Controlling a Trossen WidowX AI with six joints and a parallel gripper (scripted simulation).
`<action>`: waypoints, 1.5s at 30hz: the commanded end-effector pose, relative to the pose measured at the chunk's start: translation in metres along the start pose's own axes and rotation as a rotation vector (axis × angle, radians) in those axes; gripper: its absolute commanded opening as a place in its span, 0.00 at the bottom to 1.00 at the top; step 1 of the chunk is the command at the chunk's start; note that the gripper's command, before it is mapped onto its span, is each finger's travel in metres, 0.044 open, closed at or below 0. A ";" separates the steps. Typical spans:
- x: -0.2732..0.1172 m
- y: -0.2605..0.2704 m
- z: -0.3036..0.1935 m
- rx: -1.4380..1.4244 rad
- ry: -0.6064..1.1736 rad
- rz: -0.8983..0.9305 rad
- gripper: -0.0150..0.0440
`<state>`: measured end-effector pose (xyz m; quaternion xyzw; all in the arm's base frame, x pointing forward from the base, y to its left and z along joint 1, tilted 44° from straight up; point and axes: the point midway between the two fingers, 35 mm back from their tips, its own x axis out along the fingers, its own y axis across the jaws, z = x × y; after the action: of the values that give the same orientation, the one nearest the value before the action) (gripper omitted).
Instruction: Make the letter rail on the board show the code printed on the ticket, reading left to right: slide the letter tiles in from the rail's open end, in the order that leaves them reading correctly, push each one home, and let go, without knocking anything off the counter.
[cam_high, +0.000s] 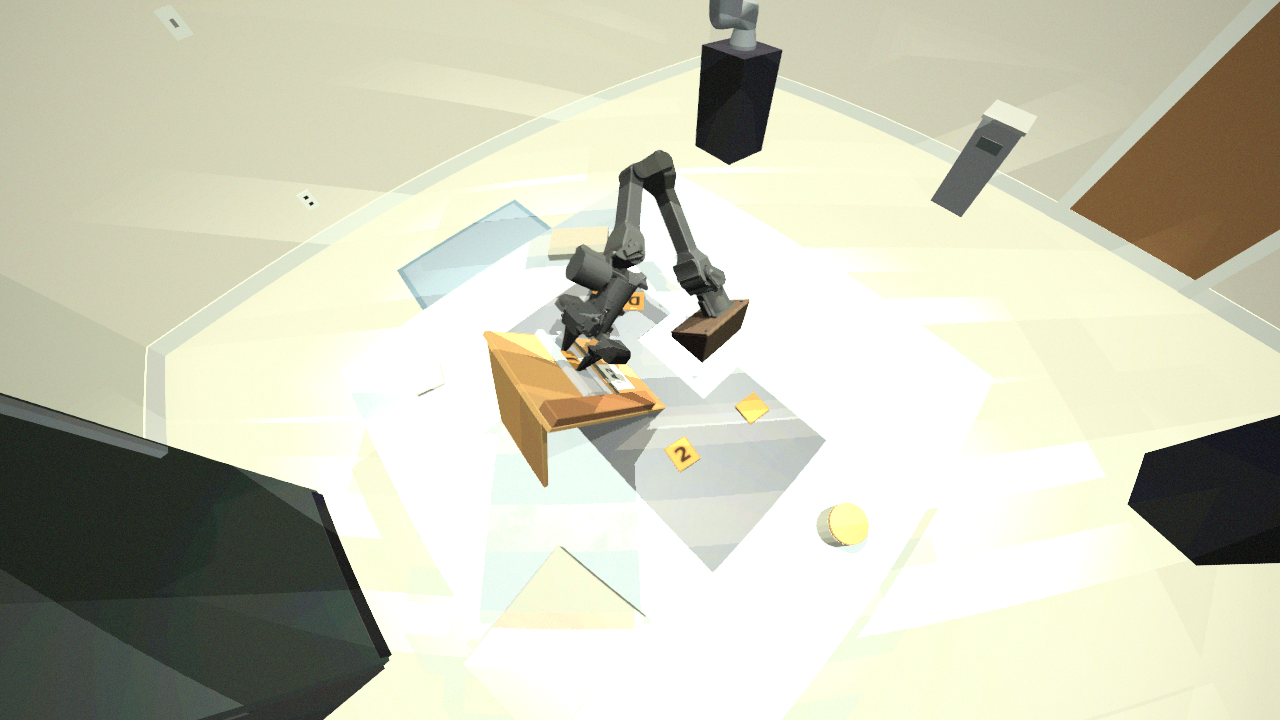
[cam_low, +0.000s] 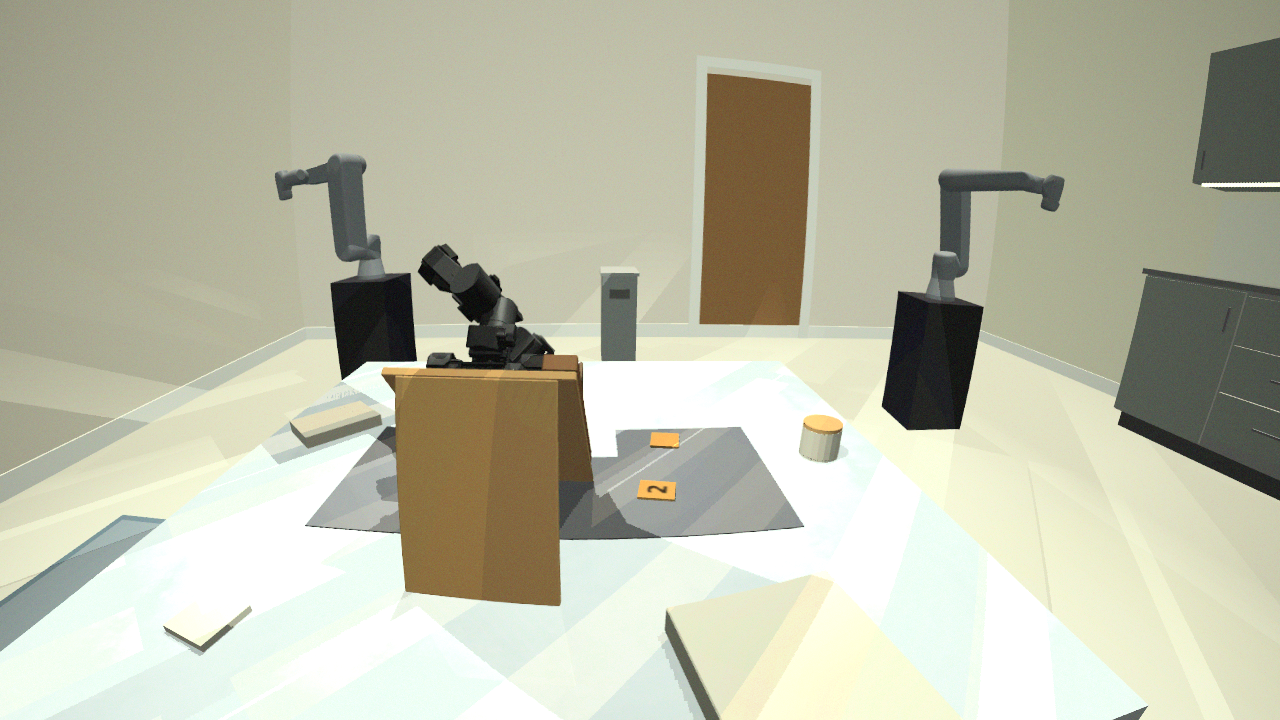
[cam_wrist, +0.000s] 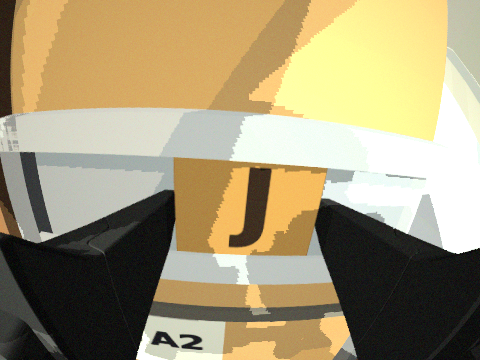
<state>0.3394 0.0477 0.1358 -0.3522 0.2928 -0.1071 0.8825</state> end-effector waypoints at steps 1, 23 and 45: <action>0.000 0.003 -0.001 0.003 0.002 -0.003 0.25; 0.000 0.019 -0.001 0.004 0.002 -0.003 0.25; 0.000 0.034 0.000 0.004 0.002 -0.003 0.25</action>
<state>0.3386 0.0711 0.1131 -0.3521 0.2938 -0.1067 0.8822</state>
